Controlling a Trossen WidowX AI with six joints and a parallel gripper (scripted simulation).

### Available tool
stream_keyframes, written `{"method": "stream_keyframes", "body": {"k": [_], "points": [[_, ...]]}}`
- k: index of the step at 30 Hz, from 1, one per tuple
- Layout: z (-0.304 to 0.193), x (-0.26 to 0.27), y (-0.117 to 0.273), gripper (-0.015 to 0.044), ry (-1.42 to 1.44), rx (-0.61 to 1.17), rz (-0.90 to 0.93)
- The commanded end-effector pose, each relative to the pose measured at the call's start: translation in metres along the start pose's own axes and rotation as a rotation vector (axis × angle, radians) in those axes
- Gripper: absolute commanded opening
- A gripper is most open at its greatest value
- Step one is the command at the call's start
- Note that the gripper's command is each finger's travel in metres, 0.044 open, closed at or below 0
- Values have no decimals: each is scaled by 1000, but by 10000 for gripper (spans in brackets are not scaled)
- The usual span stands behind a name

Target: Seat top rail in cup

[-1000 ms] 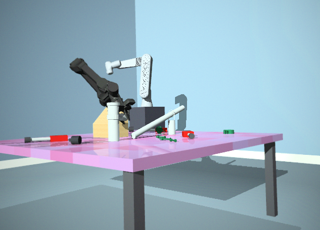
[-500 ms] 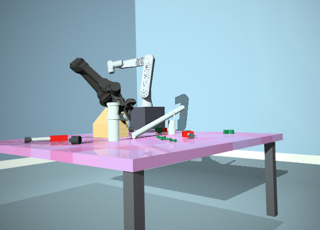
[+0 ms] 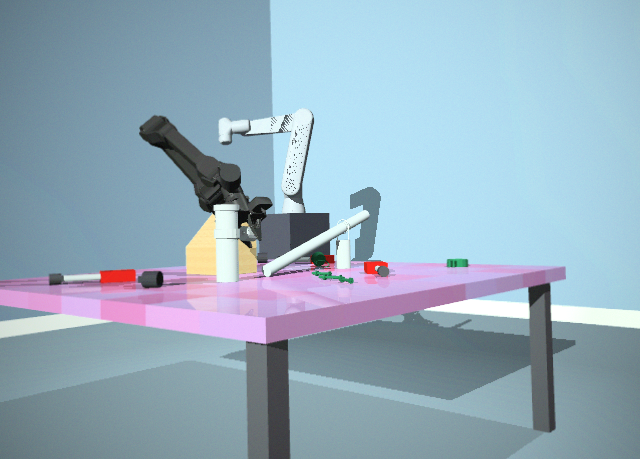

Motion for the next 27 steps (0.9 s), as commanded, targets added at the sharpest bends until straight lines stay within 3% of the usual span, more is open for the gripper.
{"method": "stream_keyframes", "body": {"k": [1, 5, 22, 27], "points": [[0, 0, 0, 0, -1, 0, 0], [0, 0, 0, 0, -1, 0, 0], [13, -4, 8, 440, -5, -5, 4], [25, -7, 17, 440, -7, -6, 6]]}}
Point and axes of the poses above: the point midway between the two fingers, 35 mm back from their tips, its own y axis back along the fingers, its own x axis across the jaws, z = x × y, the point moved 1 cm from there along y, back along the fingers, and after that the axes turned 13 degrees about -y, right-handed, at the moved point
